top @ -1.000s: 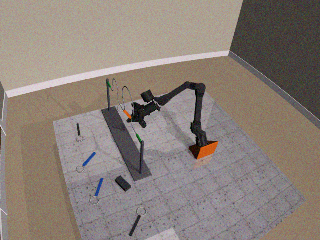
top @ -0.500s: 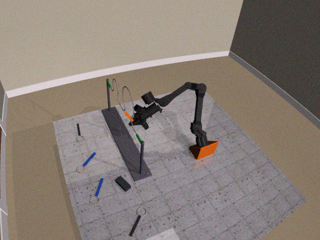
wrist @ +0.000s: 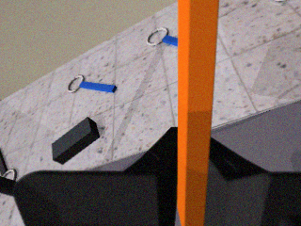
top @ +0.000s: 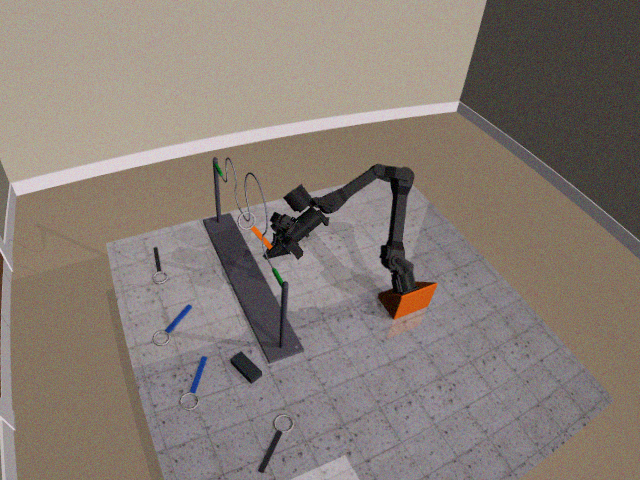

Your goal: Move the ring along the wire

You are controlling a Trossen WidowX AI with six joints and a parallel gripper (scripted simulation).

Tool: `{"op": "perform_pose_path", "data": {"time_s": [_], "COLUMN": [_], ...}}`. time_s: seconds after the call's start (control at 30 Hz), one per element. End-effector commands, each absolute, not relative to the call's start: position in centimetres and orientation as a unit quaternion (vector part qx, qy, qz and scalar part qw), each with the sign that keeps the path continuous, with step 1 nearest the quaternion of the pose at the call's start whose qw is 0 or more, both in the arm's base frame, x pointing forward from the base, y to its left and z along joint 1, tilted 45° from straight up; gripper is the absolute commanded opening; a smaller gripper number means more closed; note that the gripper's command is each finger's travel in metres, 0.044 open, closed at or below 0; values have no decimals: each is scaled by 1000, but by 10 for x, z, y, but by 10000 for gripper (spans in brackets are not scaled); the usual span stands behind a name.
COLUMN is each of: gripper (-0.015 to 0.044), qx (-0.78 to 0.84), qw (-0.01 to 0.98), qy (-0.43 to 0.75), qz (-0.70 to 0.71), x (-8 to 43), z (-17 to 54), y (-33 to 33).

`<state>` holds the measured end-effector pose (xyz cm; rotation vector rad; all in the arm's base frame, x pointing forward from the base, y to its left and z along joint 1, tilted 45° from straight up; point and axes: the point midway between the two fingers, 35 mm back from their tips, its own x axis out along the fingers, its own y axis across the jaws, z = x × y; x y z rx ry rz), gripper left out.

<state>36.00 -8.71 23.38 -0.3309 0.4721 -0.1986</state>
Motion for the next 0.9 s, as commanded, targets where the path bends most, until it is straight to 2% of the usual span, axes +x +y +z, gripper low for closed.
{"op": "perform_pose_path", "data": {"time_s": [0.0,0.87], "gripper": [-150,-150], "qx": [-110,175], "qw": [962,952], "qy": [237,252], "qz": [-80,-4], "x": [360,359], "z": [229,238], "y": [-69,16]}}
